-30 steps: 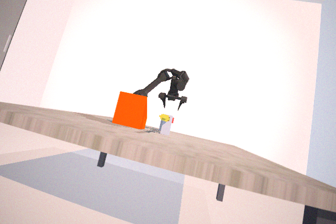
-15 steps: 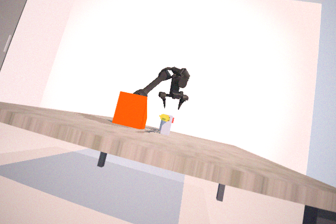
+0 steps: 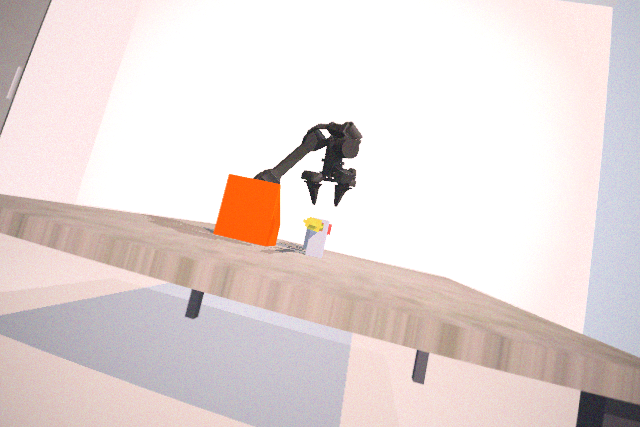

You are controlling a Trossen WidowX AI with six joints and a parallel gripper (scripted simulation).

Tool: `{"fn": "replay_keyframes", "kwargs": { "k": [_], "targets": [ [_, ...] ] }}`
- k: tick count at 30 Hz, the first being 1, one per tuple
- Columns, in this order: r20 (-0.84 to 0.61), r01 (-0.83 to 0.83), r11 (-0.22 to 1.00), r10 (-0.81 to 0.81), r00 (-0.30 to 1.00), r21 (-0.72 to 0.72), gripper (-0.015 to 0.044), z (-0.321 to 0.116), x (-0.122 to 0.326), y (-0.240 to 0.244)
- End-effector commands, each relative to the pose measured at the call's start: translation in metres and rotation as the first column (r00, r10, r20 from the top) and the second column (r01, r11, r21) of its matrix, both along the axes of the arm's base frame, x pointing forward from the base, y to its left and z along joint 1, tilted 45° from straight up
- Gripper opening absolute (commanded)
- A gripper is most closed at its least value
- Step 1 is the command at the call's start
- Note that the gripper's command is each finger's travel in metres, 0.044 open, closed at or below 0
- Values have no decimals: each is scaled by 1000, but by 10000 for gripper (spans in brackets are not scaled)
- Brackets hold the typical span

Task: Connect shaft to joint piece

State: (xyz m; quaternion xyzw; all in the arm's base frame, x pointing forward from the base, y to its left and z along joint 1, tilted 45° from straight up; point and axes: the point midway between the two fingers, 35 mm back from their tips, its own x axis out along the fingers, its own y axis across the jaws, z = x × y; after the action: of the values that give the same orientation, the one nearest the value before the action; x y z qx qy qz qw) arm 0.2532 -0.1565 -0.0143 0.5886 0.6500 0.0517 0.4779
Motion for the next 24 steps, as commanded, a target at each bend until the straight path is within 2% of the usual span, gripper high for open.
{"fn": "replay_keyframes", "kwargs": {
  "k": [1, 14, 19, 24],
  "targets": [
    [95, -79, 995, 84, 992, -61, 440, -15, -3, -14],
    [325, -287, 915, 373, 869, -285, 440, -60, -16, -60],
    [376, -350, 860, 484, 791, -371, 440, -76, -23, -77],
    [381, -358, 852, 498, 779, -382, 440, -78, -24, -80]
  ]
}}
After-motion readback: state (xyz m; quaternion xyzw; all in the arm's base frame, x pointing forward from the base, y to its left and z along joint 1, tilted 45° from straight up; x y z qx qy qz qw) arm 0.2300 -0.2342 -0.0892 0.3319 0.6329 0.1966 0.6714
